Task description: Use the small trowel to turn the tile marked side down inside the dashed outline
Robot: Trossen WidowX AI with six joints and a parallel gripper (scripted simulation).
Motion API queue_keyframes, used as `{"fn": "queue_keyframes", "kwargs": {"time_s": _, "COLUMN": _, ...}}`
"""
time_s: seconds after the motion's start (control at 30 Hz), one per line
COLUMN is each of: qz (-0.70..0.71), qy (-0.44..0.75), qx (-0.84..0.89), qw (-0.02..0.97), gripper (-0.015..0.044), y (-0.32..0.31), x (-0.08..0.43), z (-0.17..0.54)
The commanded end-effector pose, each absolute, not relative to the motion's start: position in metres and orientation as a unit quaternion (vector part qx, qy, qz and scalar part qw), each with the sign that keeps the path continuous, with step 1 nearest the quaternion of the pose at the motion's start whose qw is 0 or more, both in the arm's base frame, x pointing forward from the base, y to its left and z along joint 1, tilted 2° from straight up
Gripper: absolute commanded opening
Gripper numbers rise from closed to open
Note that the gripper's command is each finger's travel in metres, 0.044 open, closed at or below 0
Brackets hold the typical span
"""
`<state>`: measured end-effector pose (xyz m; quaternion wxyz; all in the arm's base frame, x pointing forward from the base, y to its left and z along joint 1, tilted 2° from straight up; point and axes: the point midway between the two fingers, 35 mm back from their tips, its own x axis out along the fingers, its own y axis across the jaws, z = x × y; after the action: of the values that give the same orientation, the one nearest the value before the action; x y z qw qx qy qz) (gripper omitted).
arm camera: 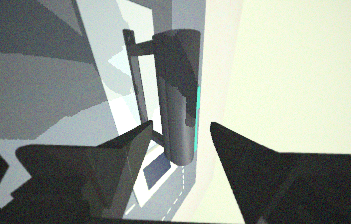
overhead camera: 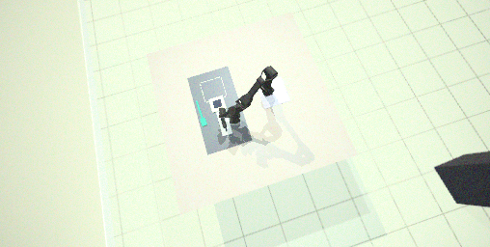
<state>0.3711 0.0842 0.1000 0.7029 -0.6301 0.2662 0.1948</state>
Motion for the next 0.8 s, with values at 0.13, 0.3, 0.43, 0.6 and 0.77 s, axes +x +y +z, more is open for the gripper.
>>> {"fn": "queue_keyframes", "kwargs": {"time_s": 0.13, "qz": 0.204, "qy": 0.263, "qx": -0.636, "qw": 0.696, "gripper": 0.03, "y": 0.084, "x": 0.381, "z": 0.09}}
{"fn": "queue_keyframes", "kwargs": {"time_s": 0.3, "qz": 0.208, "qy": 0.261, "qx": -0.638, "qw": 0.694, "gripper": 0.03, "y": 0.083, "x": 0.387, "z": 0.084}}
{"fn": "queue_keyframes", "kwargs": {"time_s": 0.43, "qz": 0.211, "qy": 0.259, "qx": -0.641, "qw": 0.691, "gripper": 0.03, "y": 0.082, "x": 0.392, "z": 0.08}}
{"fn": "queue_keyframes", "kwargs": {"time_s": 0.6, "qz": 0.214, "qy": 0.257, "qx": -0.643, "qw": 0.689, "gripper": 0.03, "y": 0.081, "x": 0.396, "z": 0.076}}
{"fn": "queue_keyframes", "kwargs": {"time_s": 0.77, "qz": 0.214, "qy": 0.257, "qx": -0.643, "qw": 0.689, "gripper": 0.0169, "y": 0.081, "x": 0.396, "z": 0.076}}
